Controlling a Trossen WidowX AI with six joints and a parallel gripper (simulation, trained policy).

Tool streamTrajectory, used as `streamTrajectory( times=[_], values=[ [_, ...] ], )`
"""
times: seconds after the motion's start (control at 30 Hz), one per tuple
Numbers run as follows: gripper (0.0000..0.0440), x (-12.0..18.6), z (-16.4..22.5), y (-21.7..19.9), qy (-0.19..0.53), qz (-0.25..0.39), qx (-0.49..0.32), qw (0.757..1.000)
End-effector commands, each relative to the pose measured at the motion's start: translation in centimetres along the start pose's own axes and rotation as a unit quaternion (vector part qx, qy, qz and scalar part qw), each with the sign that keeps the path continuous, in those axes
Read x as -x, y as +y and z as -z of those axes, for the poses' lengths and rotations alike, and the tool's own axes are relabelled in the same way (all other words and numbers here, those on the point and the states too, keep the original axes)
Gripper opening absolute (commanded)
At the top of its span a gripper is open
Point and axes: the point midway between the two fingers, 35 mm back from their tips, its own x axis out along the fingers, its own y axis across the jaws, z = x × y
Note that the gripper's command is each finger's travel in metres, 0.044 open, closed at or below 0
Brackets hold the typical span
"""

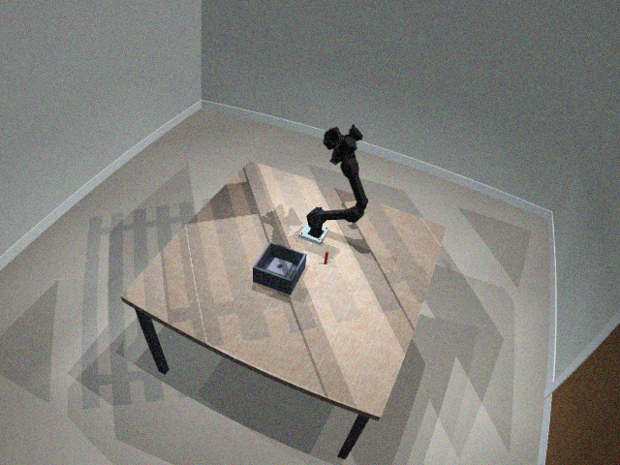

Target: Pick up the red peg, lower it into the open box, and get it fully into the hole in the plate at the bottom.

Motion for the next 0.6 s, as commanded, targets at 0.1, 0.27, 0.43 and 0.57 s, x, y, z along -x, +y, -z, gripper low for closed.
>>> streamTrajectory(
  times=[0.1,0.27,0.43,0.57],
  values=[
    [0.044,-1.2,-1.8,8.3,-0.031,-0.117,0.032,0.992],
    [0.044,-0.7,-2.7,13.9,-0.051,-0.197,0.051,0.978],
    [0.044,0.8,-3.3,19.2,-0.069,-0.275,0.071,0.956],
    [0.044,2.8,-3.4,23.1,-0.081,-0.336,0.087,0.934]
  ],
)
